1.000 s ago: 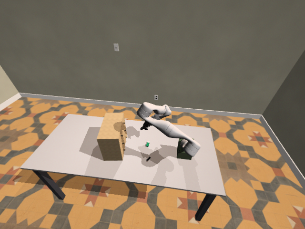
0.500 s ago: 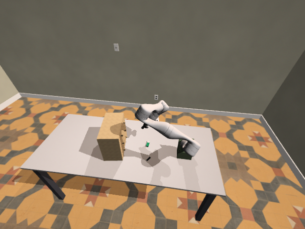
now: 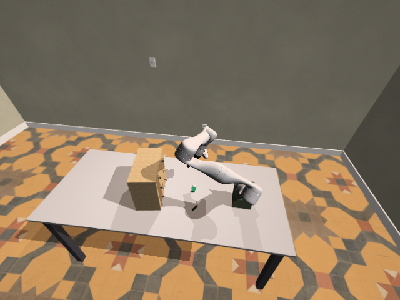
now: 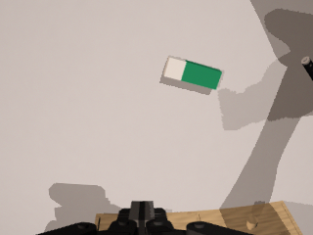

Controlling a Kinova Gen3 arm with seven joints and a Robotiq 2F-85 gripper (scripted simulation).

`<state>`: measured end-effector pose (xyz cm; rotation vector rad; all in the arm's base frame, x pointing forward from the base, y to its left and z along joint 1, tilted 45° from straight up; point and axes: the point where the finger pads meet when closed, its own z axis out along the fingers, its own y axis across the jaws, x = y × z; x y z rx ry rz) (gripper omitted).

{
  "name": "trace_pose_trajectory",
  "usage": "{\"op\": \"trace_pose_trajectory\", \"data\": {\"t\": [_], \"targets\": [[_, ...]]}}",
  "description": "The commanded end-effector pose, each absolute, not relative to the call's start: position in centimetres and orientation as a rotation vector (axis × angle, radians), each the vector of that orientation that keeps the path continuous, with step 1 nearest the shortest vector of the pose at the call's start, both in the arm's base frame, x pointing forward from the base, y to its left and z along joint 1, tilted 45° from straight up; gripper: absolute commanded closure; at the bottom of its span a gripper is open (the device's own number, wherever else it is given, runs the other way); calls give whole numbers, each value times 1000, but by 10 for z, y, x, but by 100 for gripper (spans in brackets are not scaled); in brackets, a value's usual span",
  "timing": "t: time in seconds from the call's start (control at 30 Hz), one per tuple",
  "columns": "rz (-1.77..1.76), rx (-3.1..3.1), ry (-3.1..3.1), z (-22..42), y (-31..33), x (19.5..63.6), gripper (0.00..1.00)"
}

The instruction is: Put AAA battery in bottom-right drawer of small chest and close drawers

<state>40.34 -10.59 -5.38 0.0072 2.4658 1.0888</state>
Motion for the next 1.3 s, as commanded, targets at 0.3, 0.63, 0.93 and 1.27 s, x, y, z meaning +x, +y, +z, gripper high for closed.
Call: {"op": "trace_pose_trajectory", "data": {"t": [0.3,0.63,0.93,1.27], "targets": [[1116,-85,2584,-44,-115,398,100],[1139,-143,2670,-39,-122,392,100],[1160,-202,2753,-34,-128,387,100],[1173,-243,2808,-31,-133,383,100]]}}
